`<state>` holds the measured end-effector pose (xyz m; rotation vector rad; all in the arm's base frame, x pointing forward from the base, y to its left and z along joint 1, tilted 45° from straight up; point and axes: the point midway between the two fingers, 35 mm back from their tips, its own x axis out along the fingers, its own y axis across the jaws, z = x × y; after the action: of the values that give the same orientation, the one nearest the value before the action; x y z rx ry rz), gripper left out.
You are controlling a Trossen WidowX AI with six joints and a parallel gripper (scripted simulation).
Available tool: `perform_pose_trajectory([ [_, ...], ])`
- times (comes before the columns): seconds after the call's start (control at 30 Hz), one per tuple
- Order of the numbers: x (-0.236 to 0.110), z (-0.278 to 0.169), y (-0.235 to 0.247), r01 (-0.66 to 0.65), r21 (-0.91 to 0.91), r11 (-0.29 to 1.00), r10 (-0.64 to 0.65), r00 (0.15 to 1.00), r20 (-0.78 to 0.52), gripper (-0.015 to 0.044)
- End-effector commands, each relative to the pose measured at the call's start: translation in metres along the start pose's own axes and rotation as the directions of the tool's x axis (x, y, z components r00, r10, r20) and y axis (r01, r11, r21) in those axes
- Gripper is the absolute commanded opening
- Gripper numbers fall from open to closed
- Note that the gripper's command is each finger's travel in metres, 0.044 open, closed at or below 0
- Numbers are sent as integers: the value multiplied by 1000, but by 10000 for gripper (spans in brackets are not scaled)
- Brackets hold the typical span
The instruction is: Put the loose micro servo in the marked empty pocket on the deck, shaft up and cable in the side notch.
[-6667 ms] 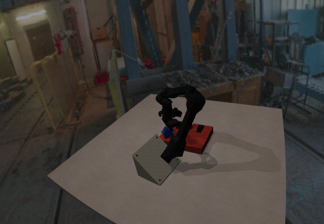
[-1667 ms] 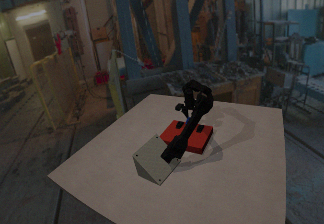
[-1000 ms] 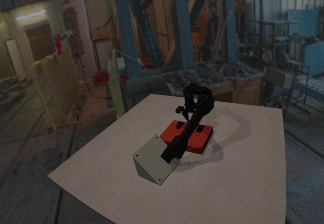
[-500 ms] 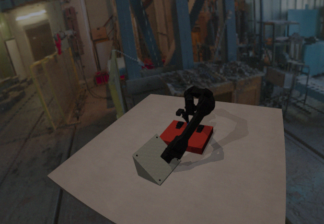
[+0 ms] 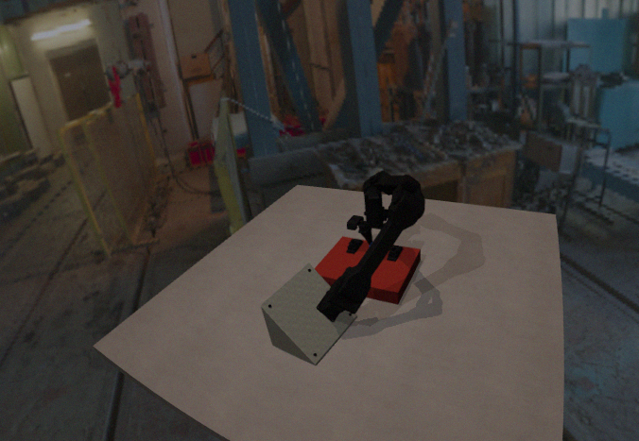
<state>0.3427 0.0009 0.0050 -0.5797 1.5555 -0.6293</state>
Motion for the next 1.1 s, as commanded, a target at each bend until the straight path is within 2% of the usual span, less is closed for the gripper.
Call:
perform_pose_trajectory([
  [0.0, -6, 0, 0, 0, -2, 1000, 0, 1000, 3, 187],
  [0.1, -32, -2, -1, -1, -2, 1000, 1, 1000, 2, 187],
  [0.33, -35, -4, 0, -1, -2, 1000, 1, 1000, 2, 187],
  [0.47, -51, -26, 4, -4, -10, 1000, 4, 1000, 3, 293],
  [0.67, -98, -107, 2, -3, -8, 1000, 3, 1000, -3, 440],
  [0.9, -101, -109, 2, -5, -10, 1000, 5, 1000, 0, 440],
  [1.07, -134, -106, 5, -35, -47, 998, 37, 998, 50, 440],
])
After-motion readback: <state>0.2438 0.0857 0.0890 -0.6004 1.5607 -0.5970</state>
